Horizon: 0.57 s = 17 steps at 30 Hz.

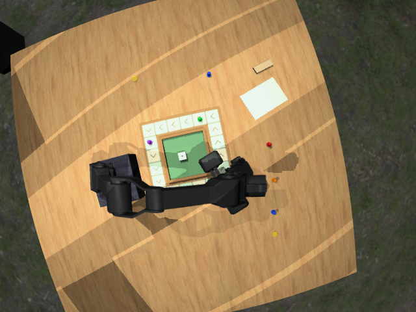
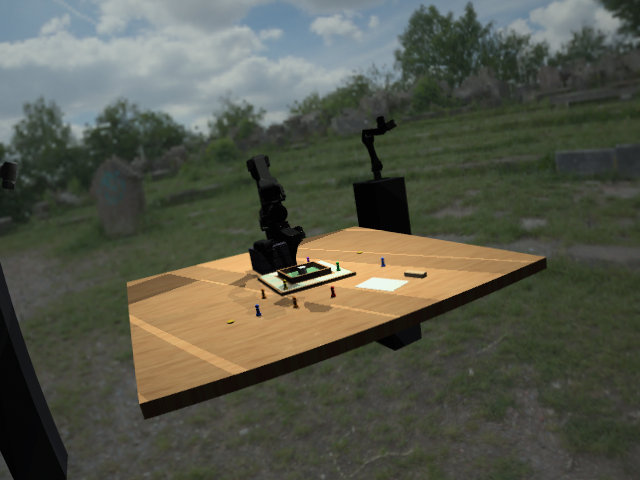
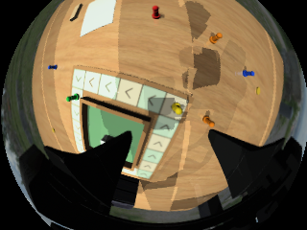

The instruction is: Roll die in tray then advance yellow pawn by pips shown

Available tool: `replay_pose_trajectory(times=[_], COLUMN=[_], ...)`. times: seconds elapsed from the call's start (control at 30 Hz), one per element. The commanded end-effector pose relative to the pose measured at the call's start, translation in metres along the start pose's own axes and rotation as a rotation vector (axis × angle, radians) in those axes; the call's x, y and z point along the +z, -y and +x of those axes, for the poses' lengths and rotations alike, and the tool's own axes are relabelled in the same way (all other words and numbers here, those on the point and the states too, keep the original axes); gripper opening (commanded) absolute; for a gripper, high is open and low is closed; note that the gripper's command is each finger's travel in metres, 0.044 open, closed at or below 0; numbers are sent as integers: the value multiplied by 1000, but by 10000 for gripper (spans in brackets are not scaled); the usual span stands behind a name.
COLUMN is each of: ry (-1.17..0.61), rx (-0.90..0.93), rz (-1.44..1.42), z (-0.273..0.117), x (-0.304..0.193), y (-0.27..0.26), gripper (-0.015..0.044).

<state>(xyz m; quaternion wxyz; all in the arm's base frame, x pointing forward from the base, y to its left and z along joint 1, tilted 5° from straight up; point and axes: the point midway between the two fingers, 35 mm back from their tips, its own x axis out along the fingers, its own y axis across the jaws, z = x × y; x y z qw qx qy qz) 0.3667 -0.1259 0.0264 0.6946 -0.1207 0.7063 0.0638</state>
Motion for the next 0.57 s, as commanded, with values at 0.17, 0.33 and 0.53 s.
replay_pose_trajectory(times=[0.17, 0.33, 0.53], ry=[-9, 11, 11], rx=[19, 6, 6], rz=[143, 120, 120], z=[-53, -54, -54], x=[-61, -48, -48], y=[-92, -81, -81], gripper=[440, 440, 440])
